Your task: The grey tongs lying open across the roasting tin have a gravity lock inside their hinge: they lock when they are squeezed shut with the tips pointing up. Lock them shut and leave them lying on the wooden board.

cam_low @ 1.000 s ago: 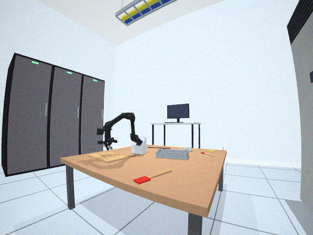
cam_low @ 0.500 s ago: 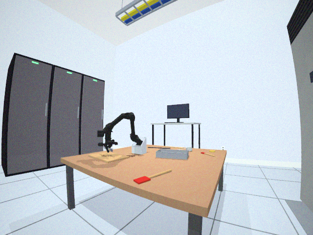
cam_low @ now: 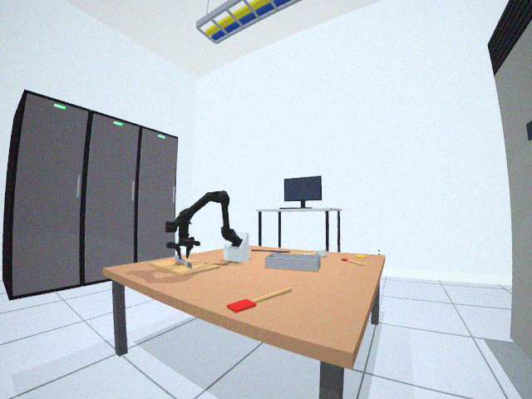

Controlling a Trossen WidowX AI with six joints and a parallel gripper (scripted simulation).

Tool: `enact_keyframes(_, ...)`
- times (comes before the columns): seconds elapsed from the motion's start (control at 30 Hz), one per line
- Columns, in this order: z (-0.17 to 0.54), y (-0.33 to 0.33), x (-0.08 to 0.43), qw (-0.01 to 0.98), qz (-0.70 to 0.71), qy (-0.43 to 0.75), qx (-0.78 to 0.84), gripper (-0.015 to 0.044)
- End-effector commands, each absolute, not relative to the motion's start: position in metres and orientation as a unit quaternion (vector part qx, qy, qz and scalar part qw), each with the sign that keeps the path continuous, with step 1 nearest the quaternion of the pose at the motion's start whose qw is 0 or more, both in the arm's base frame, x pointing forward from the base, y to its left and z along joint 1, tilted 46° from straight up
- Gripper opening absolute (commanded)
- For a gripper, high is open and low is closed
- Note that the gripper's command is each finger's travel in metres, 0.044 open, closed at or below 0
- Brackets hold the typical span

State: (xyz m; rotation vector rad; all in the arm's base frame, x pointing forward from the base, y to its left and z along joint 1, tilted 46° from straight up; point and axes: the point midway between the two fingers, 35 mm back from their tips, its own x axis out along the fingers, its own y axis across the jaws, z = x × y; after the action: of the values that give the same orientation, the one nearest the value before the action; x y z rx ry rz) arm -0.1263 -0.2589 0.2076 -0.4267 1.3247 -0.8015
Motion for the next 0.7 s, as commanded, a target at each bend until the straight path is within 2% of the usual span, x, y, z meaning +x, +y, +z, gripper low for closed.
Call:
enact_keyframes(0.0,0.208,-0.259,-0.126,0.695,-0.359,0.593,-0.191,0.027)
enact_keyframes(0.23,0.208,-0.259,-0.126,0.695,-0.359,0.593,-0.191,0.044)
enact_keyframes(0.4,0.216,-0.26,-0.109,0.697,-0.353,0.596,-0.187,0.044)
enact_keyframes(0.67,0.255,-0.238,-0.032,0.698,-0.344,0.603,-0.175,0.044)
